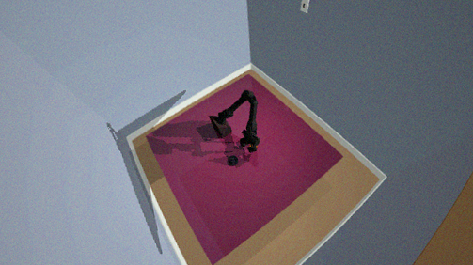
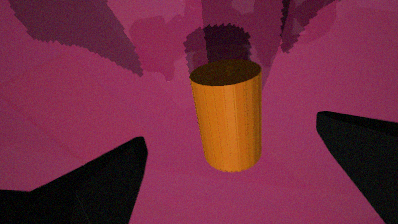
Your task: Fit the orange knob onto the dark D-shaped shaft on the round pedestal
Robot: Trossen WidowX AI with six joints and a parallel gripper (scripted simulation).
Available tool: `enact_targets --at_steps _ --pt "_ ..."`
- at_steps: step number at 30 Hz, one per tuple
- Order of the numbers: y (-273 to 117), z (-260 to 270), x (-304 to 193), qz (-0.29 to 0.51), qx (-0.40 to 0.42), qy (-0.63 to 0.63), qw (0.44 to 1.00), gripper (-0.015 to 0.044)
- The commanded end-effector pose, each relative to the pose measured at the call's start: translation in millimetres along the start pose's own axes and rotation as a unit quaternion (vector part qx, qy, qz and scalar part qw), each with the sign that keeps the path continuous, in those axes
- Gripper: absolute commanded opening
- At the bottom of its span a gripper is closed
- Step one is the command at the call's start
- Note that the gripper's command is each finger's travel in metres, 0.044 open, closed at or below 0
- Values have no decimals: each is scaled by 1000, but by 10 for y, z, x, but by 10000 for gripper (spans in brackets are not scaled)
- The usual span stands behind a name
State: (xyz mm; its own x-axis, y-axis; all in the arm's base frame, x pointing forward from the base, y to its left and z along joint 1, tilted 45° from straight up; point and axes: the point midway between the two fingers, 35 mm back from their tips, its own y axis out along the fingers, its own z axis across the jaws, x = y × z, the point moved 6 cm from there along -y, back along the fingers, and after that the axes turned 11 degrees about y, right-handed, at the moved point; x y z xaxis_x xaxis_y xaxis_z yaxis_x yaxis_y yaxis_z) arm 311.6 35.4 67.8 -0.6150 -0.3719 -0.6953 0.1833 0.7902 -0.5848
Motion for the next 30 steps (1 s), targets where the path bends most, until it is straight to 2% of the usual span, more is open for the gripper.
enact_targets --at_steps 1,21,28,30 --pt "75 -3 35 -3 -3 6 1000 440" --pt "358 -9 87 -2 -4 6 1000 440" --pt "358 -9 87 -2 -4 6 1000 256" --pt "358 -9 87 -2 -4 6 1000 240"
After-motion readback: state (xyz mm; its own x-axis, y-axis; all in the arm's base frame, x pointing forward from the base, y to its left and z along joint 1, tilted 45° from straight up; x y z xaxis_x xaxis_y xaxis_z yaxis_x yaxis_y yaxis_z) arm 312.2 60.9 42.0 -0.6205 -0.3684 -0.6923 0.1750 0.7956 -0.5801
